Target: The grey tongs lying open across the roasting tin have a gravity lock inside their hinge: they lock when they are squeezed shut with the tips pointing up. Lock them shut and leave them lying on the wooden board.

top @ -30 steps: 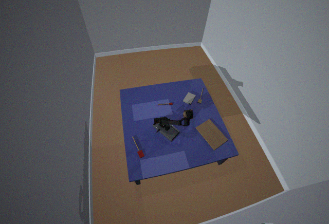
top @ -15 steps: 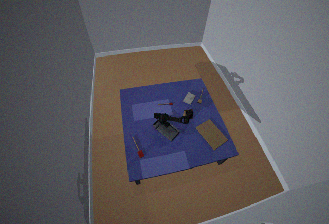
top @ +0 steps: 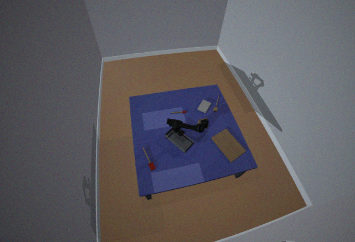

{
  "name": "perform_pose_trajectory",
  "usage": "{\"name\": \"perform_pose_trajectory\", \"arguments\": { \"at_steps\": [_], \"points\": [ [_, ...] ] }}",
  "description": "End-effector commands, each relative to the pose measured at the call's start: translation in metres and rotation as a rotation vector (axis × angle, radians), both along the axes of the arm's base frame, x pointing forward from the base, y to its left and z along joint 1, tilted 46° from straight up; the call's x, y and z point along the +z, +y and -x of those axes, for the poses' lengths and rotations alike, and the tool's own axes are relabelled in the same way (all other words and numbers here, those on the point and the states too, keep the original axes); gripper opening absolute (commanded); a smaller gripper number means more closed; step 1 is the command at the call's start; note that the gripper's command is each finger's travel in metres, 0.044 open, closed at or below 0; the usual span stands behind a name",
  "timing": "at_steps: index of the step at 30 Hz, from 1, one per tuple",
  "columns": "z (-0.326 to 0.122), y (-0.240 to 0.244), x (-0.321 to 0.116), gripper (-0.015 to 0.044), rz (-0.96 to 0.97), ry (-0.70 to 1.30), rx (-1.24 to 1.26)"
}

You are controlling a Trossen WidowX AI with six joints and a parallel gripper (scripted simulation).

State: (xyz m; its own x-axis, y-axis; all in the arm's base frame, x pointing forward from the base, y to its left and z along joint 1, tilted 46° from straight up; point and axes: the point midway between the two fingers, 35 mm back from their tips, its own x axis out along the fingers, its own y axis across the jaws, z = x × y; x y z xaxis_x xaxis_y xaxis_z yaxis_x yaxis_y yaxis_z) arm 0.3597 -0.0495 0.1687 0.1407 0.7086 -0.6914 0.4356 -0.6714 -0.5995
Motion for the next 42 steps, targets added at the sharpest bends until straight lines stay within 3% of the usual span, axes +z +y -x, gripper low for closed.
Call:
{"name": "perform_pose_trajectory", "arguments": {
  "at_steps": [1,42],
  "points": [
    [0.0,0.002,0.002,-0.015,0.006,-0.026,0.027],
    [0.036,0.087,0.072,-0.015,0.271,-1.207,1.235]
  ]
}}
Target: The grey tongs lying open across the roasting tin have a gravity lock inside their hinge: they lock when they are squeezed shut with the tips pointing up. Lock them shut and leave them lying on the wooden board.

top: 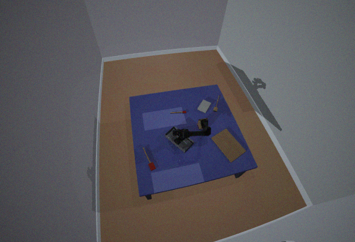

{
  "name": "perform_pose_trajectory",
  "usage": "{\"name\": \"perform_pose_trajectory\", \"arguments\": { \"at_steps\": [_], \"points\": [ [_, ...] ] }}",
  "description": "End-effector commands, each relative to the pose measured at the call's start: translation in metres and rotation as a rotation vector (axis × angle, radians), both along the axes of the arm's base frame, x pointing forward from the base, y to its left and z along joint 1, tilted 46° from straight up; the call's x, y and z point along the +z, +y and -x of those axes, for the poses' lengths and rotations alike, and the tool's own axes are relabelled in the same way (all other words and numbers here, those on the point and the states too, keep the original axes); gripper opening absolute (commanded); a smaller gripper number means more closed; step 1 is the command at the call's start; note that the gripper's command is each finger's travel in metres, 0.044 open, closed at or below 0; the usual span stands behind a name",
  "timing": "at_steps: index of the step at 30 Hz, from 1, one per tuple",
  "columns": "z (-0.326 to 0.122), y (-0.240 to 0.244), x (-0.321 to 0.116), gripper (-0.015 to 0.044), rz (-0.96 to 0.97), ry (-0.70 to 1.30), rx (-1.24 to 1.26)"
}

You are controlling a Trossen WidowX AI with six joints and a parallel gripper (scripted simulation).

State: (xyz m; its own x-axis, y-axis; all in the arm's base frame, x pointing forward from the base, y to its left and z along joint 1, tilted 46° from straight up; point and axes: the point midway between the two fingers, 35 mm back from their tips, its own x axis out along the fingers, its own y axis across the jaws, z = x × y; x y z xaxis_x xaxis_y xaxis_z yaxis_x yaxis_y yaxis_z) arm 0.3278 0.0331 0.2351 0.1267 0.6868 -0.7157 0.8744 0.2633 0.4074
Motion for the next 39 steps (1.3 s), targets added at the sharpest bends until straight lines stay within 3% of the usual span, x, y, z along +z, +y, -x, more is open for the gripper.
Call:
{"name": "perform_pose_trajectory", "arguments": {
  "at_steps": [1,39],
  "points": [
    [0.006,0.006,0.008,-0.015,0.034,-0.13,0.121],
    [0.069,0.069,0.061,-0.015,0.239,-1.233,1.268]
  ]
}}
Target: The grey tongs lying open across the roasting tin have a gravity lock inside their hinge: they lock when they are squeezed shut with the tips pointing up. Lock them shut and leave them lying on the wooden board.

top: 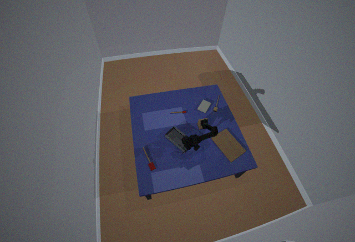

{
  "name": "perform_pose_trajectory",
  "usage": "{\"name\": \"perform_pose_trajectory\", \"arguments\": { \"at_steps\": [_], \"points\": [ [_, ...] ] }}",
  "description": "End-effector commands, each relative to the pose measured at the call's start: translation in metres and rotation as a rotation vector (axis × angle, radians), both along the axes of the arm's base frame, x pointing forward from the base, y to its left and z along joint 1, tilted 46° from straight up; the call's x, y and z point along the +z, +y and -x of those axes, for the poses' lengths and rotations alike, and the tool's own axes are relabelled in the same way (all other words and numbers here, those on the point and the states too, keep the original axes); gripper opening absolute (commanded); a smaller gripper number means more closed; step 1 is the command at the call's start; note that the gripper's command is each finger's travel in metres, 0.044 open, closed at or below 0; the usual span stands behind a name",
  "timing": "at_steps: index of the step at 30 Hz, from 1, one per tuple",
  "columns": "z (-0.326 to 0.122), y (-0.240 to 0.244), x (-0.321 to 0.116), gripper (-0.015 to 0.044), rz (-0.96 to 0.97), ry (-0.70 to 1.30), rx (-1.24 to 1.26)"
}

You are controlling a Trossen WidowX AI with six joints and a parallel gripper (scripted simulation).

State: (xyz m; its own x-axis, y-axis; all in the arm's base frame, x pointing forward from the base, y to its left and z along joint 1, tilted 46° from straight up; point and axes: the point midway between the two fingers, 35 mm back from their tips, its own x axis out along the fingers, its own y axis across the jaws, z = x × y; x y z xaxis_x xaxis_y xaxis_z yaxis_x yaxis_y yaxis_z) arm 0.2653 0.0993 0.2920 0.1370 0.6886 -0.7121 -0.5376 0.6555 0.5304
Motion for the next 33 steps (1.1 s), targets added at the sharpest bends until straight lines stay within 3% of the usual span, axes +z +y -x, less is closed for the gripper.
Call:
{"name": "perform_pose_trajectory", "arguments": {
  "at_steps": [1,33],
  "points": [
    [0.009,0.004,0.005,-0.015,0.026,-0.124,0.121],
    [0.078,0.037,0.039,-0.015,0.179,-1.078,1.062]
  ]
}}
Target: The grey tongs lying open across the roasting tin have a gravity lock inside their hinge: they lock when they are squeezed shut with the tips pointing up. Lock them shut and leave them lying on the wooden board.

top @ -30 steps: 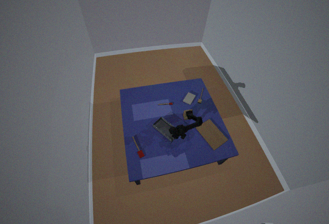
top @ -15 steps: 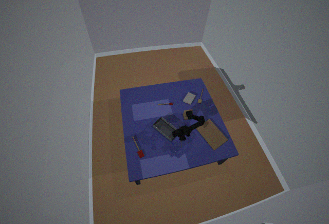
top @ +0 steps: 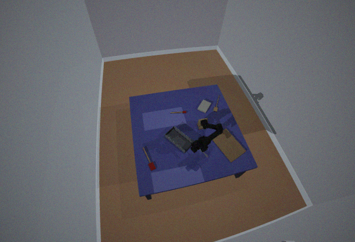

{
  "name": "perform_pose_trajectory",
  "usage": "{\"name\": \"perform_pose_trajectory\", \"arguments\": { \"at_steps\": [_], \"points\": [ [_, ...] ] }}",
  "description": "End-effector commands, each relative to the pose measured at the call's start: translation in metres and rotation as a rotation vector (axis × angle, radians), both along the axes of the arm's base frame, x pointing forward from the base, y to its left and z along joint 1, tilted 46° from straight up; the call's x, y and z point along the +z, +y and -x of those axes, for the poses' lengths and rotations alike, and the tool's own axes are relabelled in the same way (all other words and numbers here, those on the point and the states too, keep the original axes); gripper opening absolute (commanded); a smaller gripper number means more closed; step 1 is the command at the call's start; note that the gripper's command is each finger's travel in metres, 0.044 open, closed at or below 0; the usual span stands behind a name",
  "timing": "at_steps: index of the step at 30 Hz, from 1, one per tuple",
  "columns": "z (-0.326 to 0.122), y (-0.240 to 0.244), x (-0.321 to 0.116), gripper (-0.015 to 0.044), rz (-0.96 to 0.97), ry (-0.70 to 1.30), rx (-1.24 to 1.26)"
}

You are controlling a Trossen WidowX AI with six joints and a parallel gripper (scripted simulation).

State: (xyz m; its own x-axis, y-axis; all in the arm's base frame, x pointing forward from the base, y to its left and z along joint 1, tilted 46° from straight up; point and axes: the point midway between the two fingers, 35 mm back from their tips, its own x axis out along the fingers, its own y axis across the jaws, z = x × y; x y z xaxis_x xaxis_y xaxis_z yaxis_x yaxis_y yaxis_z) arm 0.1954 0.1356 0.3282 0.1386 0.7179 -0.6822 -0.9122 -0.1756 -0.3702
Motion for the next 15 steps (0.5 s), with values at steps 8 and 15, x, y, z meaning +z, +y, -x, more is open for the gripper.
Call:
{"name": "perform_pose_trajectory", "arguments": {
  "at_steps": [8,15],
  "points": [
    [0.027,0.006,0.009,-0.015,0.049,-0.34,0.318],
    [0.043,0.009,0.015,-0.015,0.076,-0.555,0.516]
  ]
}}
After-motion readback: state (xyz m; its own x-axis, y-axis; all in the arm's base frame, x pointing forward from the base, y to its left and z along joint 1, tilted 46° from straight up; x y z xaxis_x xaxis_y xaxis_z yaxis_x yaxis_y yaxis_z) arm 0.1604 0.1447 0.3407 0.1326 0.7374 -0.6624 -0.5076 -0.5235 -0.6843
